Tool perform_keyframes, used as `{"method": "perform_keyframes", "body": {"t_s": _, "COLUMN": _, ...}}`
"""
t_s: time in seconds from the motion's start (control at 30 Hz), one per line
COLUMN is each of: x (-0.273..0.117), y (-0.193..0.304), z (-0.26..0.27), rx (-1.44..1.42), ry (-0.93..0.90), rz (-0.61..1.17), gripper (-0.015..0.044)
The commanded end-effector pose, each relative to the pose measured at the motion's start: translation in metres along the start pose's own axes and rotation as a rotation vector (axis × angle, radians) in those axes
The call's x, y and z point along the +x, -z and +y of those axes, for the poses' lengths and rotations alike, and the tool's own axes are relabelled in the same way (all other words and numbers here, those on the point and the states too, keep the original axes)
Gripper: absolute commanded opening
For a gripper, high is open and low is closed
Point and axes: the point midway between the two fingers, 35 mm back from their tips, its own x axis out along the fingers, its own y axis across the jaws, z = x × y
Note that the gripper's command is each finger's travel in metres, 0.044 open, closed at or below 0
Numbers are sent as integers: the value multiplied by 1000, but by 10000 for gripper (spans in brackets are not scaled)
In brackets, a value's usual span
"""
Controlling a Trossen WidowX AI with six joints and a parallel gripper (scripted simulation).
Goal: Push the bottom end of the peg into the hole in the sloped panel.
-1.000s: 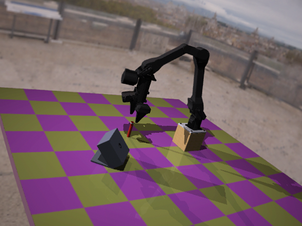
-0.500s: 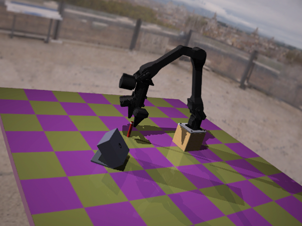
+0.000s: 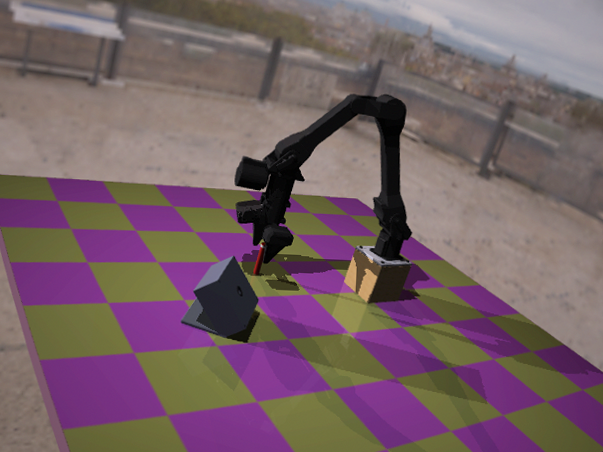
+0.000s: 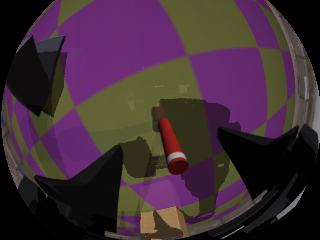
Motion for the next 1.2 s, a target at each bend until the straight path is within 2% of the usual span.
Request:
{"method": "perform_keyframes", "body": {"t_s": 0.0, "x": 8, "y": 3, "z": 1, "rx": -4, "ry": -4, "rz": 9, "gripper": 440}}
{"method": "perform_keyframes", "body": {"t_s": 0.23, "x": 14, "y": 4, "z": 1, "rx": -4, "ry": -4, "rz": 9, "gripper": 440}}
{"method": "perform_keyframes", "body": {"t_s": 0.73, "x": 11, "y": 1, "z": 0, "rx": 0, "ry": 0, "rz": 4, "gripper": 46}}
{"method": "perform_keyframes", "body": {"t_s": 0.97, "x": 11, "y": 1, "z": 0, "rx": 0, "ry": 0, "rz": 4, "gripper": 0}}
{"method": "perform_keyframes", "body": {"t_s": 1.17, "x": -8, "y": -1, "z": 0, "rx": -1, "ry": -1, "rz": 5, "gripper": 0}}
